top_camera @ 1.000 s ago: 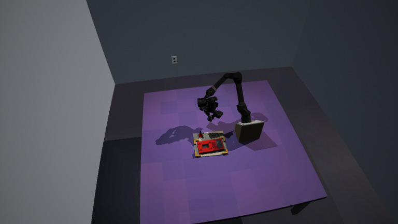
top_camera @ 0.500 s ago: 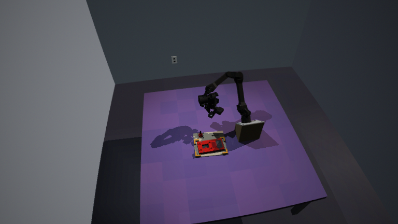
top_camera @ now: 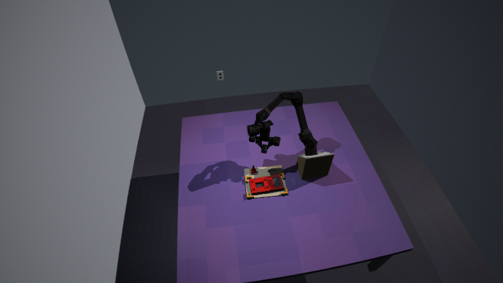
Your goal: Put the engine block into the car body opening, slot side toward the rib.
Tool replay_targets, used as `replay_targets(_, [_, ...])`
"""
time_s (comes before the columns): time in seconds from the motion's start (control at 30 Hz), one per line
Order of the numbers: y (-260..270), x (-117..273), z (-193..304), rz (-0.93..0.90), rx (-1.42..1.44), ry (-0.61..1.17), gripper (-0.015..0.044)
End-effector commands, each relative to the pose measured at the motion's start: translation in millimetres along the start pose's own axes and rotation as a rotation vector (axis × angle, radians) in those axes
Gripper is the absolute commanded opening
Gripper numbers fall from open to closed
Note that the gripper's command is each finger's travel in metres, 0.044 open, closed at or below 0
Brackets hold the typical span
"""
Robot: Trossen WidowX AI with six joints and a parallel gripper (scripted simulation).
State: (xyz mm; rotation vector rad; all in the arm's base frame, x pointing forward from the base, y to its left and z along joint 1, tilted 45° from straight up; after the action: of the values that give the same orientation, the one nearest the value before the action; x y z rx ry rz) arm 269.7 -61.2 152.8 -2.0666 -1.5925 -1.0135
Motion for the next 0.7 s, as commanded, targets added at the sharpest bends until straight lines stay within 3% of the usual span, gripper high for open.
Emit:
replay_targets(0.0, [6, -2, 11, -0.002, 0.119, 0.006, 0.0])
replay_targets(0.67, [26, -17, 65, -0.006, 0.674, 0.009, 0.0])
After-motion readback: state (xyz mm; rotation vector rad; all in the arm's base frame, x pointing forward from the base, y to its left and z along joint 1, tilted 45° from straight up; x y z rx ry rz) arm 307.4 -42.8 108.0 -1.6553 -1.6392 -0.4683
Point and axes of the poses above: the point midway between the two fingers, 35 mm back from their tips, its own x axis back along the fingers, its own y axis across the jaws, z = x × y, the point moved 7 cm from there along x, back along the fingers, and after that the axes turned 12 degrees about x, right-handed, at the moved point
